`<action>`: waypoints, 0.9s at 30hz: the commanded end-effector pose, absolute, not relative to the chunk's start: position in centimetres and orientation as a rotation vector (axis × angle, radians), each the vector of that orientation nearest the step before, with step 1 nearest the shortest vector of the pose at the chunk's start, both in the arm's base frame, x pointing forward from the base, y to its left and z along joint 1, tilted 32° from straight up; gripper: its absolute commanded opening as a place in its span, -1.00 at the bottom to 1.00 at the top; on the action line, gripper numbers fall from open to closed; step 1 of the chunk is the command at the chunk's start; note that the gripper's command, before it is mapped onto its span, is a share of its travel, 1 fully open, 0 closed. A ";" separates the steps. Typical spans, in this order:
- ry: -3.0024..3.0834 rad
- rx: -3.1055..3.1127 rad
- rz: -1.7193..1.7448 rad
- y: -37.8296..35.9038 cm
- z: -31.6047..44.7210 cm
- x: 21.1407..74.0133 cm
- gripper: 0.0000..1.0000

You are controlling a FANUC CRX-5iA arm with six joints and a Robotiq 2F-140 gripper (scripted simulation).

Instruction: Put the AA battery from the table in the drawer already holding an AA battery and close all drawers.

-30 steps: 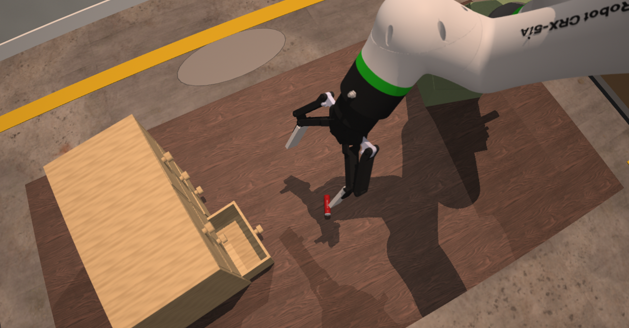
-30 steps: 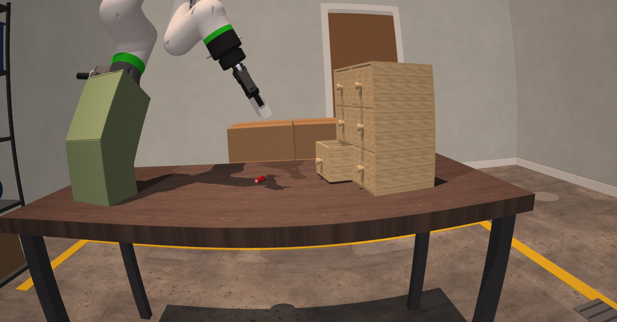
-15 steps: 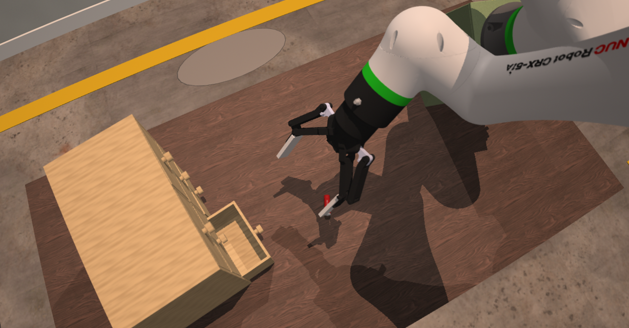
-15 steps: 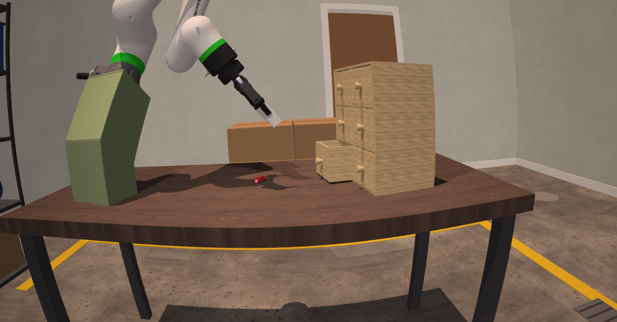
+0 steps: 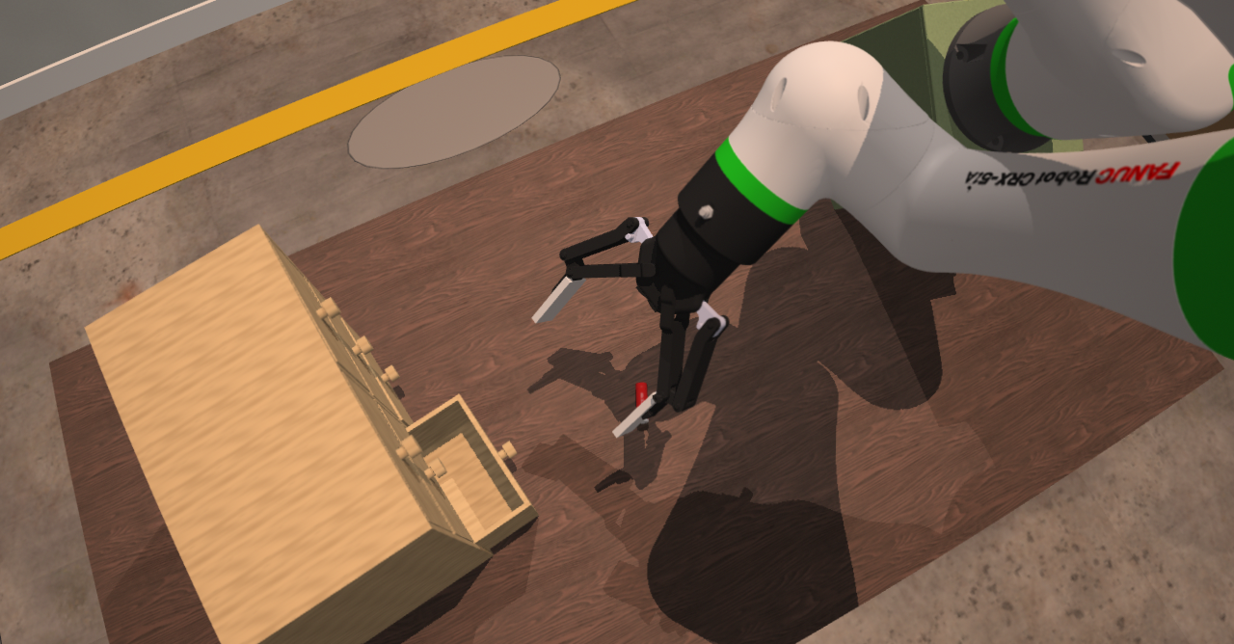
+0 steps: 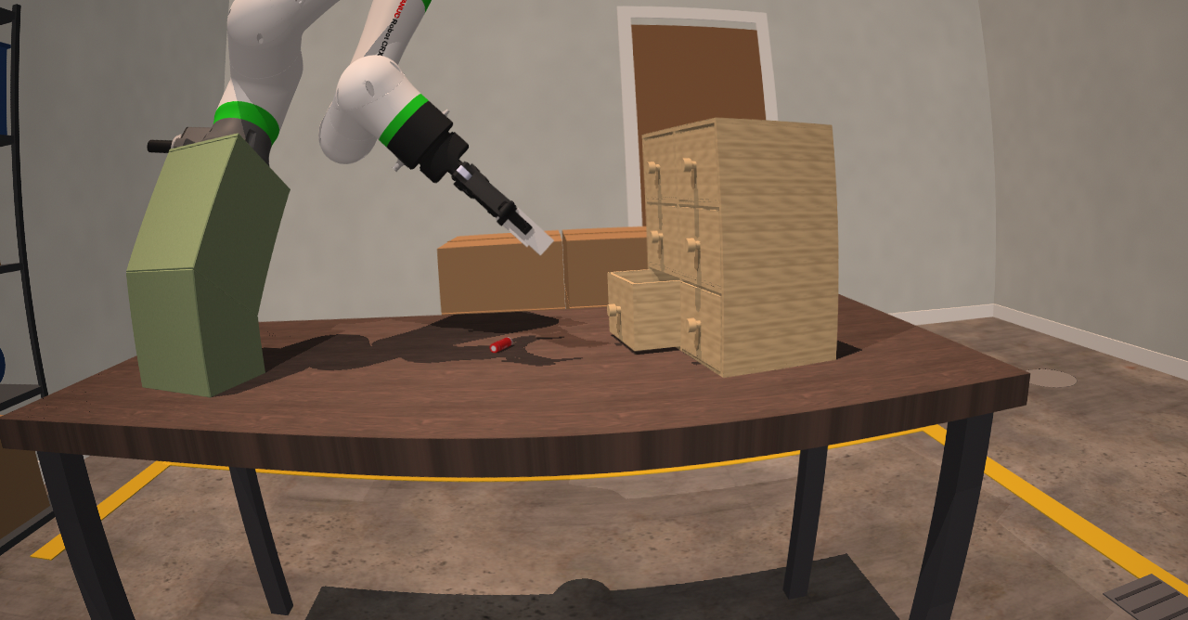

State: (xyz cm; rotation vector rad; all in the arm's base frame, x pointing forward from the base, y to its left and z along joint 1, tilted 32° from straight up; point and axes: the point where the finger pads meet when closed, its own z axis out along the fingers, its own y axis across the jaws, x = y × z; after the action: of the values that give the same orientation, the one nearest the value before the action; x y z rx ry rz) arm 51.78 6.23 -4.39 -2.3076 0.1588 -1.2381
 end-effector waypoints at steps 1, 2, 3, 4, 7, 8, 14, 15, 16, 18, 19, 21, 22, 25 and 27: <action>0.158 -2.308 -1.239 6.3 -4.5 51.8 1.00; 0.158 -2.307 -1.240 6.3 -4.5 51.8 1.00; 0.158 -2.307 -1.241 6.3 -4.5 51.8 1.00; 0.159 -2.307 -1.242 6.3 -4.5 51.8 1.00; 0.159 -2.306 -1.243 6.3 -4.6 51.8 1.00; 0.159 -2.306 -1.243 6.3 -4.6 51.8 -1.00; 0.159 -2.306 -1.243 6.3 -4.6 51.8 -1.00; 0.159 -2.306 -1.243 6.3 -4.6 51.8 -1.00; 0.159 -2.306 -1.243 6.3 -4.6 51.8 -1.00; 0.159 -2.306 -1.243 6.3 -4.6 51.8 -1.00; 0.159 -2.306 -1.243 6.3 -4.6 51.8 -1.00; 0.159 -2.306 -1.243 6.3 -4.6 51.8 -1.00; 0.159 -2.306 -1.243 6.3 -4.6 51.8 -1.00; 0.159 -2.306 -1.243 6.3 -4.6 51.8 -1.00; 0.159 -2.306 -1.243 6.3 -4.6 51.8 -1.00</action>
State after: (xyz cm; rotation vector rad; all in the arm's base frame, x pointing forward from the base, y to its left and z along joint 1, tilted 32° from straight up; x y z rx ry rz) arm 51.80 6.34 -4.56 -2.3061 0.1589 -1.2424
